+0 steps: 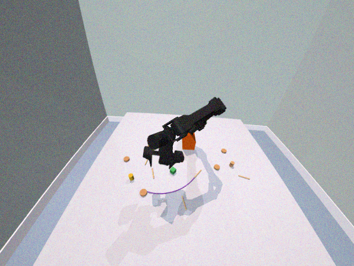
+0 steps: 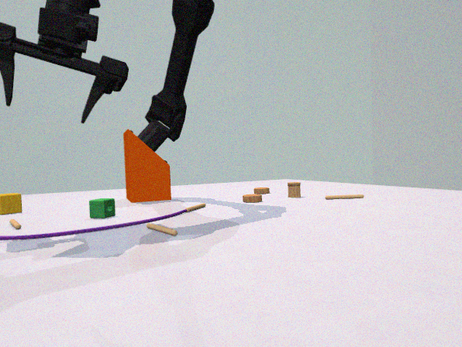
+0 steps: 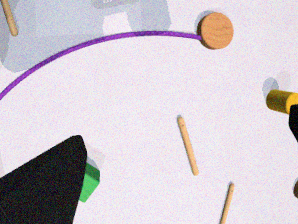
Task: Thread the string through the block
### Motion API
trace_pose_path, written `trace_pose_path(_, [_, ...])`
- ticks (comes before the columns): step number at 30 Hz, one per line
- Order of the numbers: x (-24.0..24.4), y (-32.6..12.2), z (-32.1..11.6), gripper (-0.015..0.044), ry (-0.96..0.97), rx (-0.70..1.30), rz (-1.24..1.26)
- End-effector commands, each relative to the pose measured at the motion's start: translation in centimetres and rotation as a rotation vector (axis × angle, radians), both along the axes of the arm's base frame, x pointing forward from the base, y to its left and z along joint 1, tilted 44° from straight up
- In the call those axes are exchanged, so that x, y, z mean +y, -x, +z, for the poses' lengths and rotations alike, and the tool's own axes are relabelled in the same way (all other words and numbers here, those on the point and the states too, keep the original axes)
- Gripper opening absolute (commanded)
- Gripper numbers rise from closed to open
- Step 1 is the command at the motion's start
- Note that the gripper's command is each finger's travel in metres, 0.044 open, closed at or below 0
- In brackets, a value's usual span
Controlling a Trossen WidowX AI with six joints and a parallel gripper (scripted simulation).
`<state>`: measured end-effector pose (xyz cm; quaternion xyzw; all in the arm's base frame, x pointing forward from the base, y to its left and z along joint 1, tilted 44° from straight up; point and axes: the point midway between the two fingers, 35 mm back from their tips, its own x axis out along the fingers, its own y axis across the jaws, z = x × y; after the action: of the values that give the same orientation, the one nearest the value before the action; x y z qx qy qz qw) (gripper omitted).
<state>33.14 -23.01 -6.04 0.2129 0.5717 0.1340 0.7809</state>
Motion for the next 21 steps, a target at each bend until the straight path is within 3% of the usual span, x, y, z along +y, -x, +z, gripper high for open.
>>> trace_pose_path(1, [6.7, 2.4, -2.2, 0.0440, 0.027, -0.236, 0.536])
trace_pose_path(11, [12.2, 5.2, -3.4, 0.0440, 0.033, -0.501, 0.985])
trace_pose_path(21, [12.3, 5.2, -3.4, 0.0440, 0.033, -0.507, 0.994])
